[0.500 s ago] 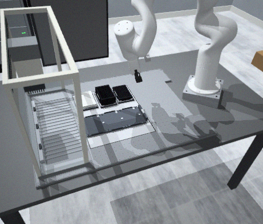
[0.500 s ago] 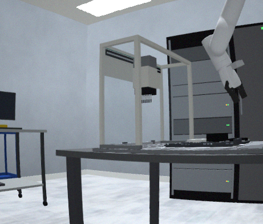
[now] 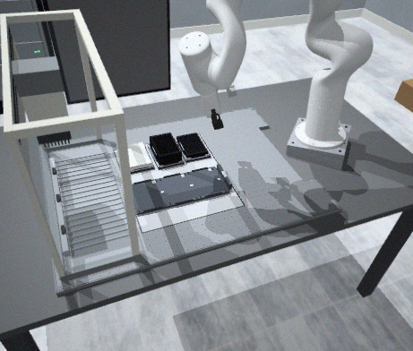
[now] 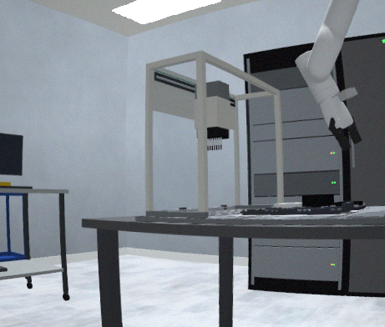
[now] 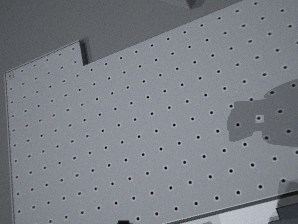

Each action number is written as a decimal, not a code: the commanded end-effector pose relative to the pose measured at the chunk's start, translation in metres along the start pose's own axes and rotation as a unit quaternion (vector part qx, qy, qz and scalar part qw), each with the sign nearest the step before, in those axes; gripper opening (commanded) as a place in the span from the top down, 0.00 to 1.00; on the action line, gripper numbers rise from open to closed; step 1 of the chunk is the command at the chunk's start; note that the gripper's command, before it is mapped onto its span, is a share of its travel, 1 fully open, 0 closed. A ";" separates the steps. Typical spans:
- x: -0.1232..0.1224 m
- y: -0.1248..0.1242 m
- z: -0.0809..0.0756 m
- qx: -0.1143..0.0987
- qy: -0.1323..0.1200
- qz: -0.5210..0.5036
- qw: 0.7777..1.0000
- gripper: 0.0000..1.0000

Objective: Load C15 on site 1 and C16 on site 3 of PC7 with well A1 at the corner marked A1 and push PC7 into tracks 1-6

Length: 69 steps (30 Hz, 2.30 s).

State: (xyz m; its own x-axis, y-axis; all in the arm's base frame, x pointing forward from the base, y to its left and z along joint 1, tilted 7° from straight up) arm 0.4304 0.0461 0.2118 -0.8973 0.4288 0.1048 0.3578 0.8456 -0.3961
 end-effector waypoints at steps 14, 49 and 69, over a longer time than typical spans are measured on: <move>-0.053 0.020 -0.007 -0.046 -0.005 0.127 0.991 0.00; -0.186 0.043 -0.011 -0.156 0.005 0.428 0.890 0.00; -0.259 0.041 -0.009 -0.202 0.019 0.550 0.810 0.00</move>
State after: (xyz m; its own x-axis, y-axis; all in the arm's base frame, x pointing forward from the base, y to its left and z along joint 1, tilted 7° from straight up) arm 0.6716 -0.0240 0.1771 -0.0078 0.9966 -0.0823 0.9989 0.0116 0.0456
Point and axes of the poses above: the point where the finger pads meet when closed, its own z axis out along the fingers, its own y axis across the jaws, x = y × z, the point moved 1 cm from there along -z, back along the fingers, and after that the axes turned 13 degrees about z, right-handed, at the moved point
